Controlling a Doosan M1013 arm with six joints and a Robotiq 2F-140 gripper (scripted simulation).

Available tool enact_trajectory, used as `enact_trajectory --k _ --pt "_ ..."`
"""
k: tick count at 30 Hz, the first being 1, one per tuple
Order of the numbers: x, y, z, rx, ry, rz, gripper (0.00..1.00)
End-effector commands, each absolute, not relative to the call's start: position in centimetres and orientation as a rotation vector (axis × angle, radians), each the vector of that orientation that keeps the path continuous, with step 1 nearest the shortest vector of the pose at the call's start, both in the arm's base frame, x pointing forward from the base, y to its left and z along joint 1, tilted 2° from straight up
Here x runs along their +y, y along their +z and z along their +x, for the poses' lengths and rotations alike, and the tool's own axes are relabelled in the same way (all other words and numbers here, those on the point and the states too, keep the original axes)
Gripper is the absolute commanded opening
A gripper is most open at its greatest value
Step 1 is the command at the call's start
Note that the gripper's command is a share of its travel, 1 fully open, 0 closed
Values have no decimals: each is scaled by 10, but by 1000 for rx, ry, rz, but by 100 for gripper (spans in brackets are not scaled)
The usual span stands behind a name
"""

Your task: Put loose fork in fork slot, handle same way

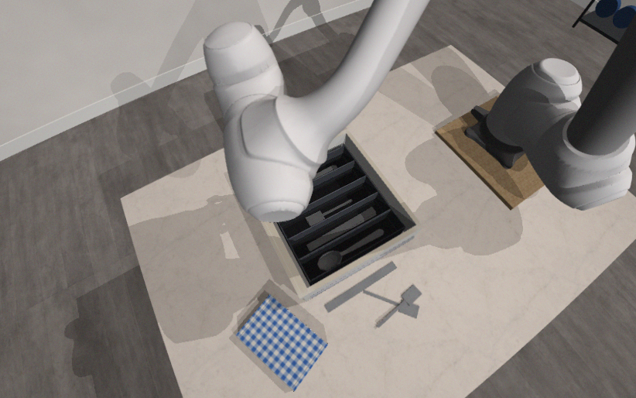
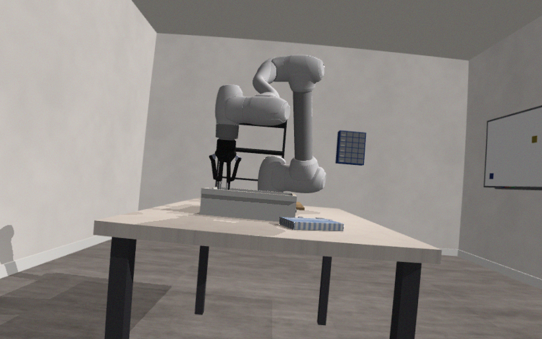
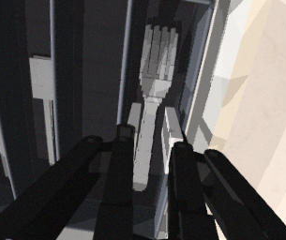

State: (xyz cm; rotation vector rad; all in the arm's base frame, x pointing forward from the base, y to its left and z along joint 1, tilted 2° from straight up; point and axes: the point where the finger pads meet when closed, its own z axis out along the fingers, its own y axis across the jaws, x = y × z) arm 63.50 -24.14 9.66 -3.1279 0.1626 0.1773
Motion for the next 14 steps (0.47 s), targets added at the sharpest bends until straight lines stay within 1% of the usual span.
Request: enact_trajectory --k 1,10,14 --pt "-241 107 635 163 177 -3128 14" --pt "-241 158 633 163 177 -3128 14" --pt "-241 158 633 163 177 -3128 14"
